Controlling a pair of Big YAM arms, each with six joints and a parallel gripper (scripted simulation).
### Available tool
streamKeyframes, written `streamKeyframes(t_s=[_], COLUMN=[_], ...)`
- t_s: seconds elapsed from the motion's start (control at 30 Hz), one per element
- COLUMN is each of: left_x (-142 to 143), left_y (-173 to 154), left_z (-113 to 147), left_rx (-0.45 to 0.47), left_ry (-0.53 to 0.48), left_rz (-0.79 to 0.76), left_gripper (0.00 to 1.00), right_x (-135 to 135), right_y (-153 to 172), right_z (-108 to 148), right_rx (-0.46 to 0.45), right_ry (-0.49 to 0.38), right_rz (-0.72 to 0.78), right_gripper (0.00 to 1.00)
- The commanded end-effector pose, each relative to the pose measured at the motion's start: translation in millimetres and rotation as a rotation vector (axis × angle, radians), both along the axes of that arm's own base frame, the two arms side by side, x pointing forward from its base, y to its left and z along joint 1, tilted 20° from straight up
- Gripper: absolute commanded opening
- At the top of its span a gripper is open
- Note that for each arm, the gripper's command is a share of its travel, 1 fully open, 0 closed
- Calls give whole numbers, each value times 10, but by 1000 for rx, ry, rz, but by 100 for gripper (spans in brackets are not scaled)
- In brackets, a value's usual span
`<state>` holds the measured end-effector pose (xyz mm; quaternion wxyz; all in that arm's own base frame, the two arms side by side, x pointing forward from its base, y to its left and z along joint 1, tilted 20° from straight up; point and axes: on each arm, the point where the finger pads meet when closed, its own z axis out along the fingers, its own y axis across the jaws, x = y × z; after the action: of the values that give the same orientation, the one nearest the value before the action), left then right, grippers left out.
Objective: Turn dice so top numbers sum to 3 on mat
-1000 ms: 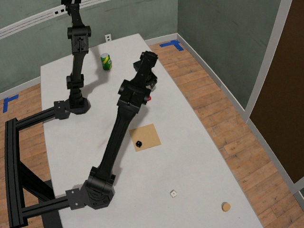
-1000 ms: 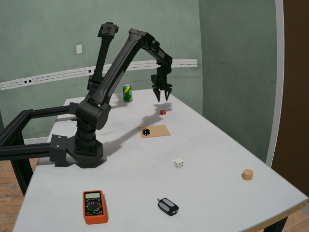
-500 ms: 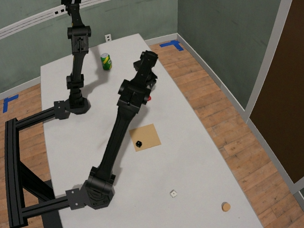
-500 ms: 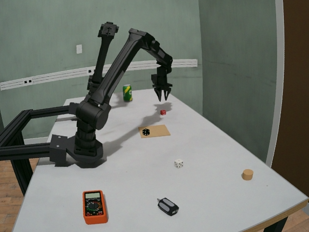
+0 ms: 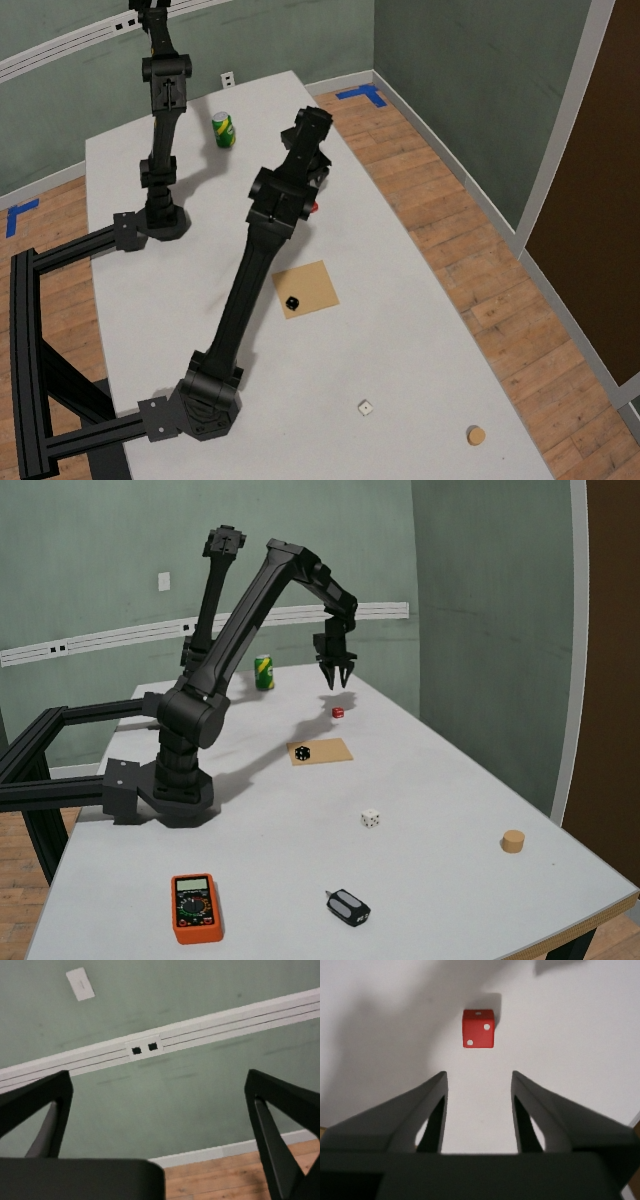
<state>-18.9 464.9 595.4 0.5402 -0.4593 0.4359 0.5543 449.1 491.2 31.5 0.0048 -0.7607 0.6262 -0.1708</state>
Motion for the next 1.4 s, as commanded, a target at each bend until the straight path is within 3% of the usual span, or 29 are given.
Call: streamKeyframes(t_s=[0.0, 0.33, 0.67, 1.13, 1.37], left_x=[-61, -61, -61, -61, -61], left_y=[-64, -64, -64, -64, -64], left_z=[33, 33, 33, 33, 33], left_rx=[4, 4, 4, 4, 4], left_ry=[13, 13, 13, 13, 13], left_rz=[19, 19, 19, 19, 19], left_gripper=[100, 100, 100, 100, 100], right_x=[9, 38, 70, 173, 157], right_y=[219, 168, -52, -49, -128], right_z=[189, 87, -188, -288, -456], right_rx=[27, 15, -10, 5, -10], right_ry=[-19, -11, 9, -3, 9], right_rz=[26, 21, 3, -3, 1], right_gripper=[39, 39, 39, 39, 39])
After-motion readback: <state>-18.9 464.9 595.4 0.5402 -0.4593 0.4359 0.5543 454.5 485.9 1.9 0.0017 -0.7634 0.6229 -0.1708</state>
